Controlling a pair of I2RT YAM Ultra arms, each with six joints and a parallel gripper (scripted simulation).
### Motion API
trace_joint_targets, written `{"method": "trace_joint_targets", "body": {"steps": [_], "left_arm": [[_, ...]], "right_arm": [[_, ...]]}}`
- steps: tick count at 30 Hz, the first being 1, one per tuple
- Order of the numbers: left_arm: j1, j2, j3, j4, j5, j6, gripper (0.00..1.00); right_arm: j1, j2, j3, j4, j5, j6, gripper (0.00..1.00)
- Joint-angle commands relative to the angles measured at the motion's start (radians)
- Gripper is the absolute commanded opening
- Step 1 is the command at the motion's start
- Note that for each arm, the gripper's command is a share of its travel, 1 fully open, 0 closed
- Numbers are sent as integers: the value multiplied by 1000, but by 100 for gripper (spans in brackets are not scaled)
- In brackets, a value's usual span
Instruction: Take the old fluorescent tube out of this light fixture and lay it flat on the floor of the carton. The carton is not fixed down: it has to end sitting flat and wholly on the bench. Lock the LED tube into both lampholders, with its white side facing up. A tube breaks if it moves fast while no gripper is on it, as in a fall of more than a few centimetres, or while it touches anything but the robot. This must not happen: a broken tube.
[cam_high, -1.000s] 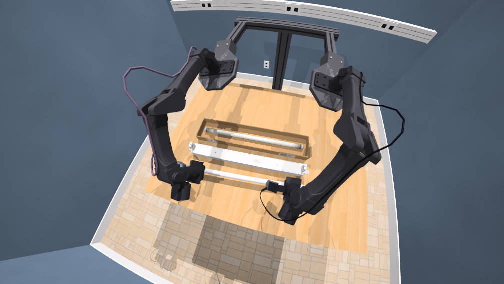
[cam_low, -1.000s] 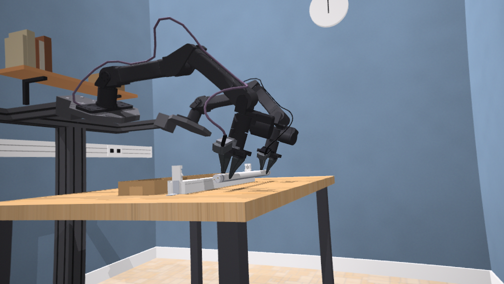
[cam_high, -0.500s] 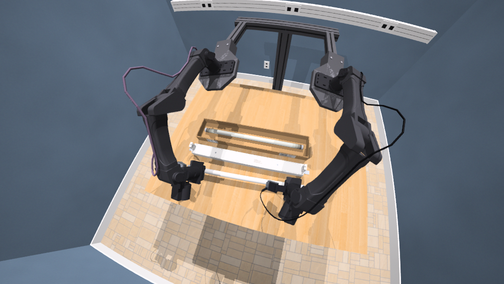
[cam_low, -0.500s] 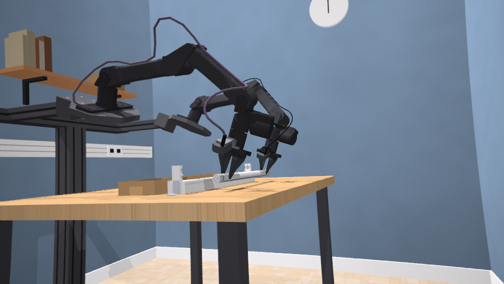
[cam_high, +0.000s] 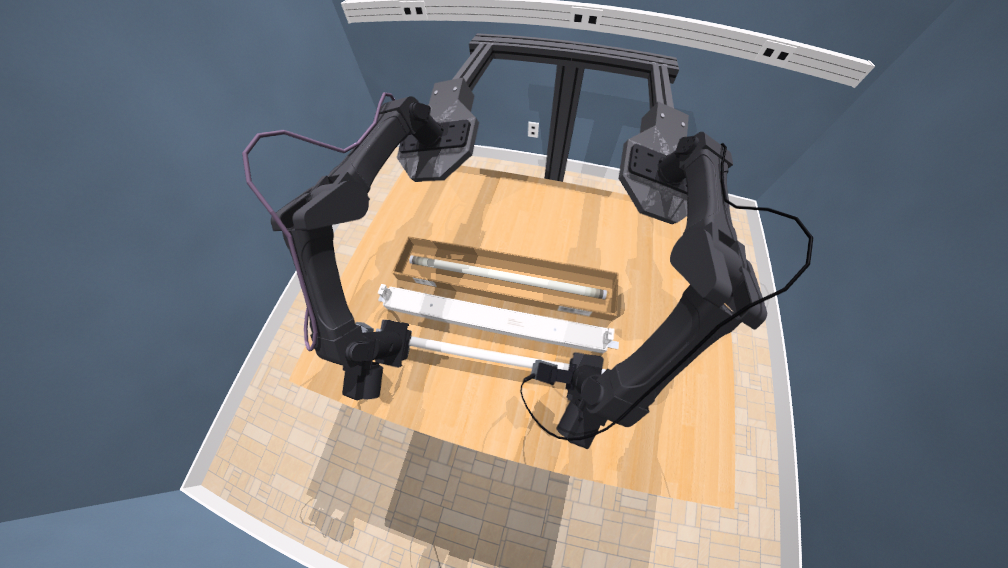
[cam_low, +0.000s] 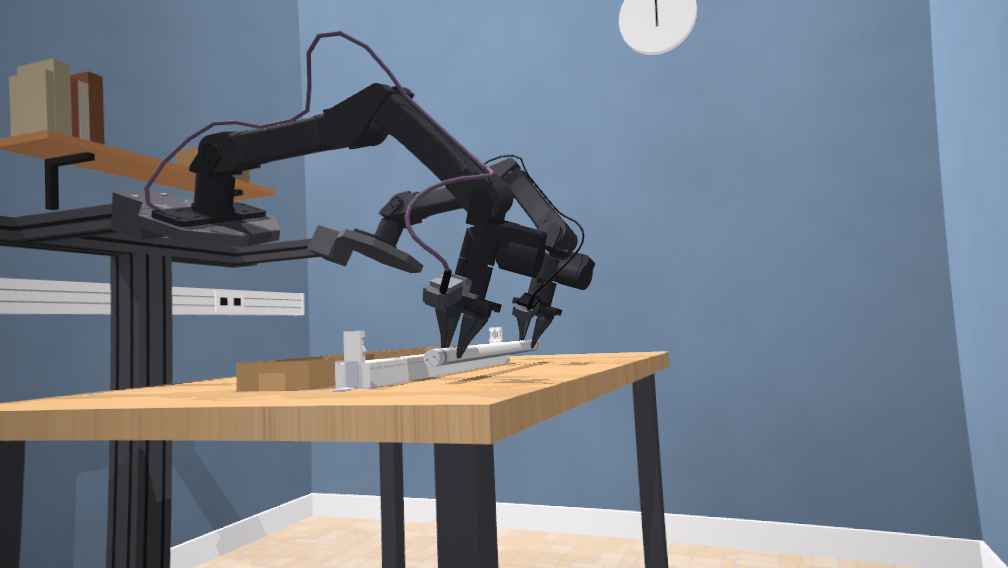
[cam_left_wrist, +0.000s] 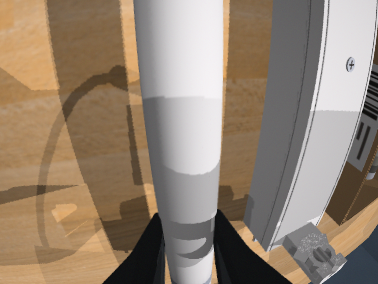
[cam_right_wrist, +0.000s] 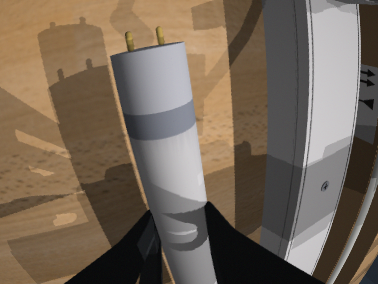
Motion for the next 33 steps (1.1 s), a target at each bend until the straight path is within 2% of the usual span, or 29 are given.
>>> {"method": "trace_joint_targets", "body": {"steps": [1, 15, 18, 19, 32, 33], "left_arm": [[-21, -25, -17, 10, 5, 15, 11], [-29, -110, -190, 201, -31, 27, 11], [-28, -111, -194, 172, -27, 26, 11], [-25, -123, -218, 231, -36, 29, 11], [-39, -205, -404, 429, -63, 47, 11], [-39, -205, -408, 397, -58, 46, 11]], "right_arm": [[17, -41, -14, 1, 12, -5, 11], [18, -143, -214, 216, 16, -28, 11], [18, -143, -218, 184, 15, -26, 11], [15, -158, -247, 248, 17, -32, 11], [15, -252, -450, 459, 18, -61, 11], [15, -252, -454, 425, 17, -58, 11]]}}
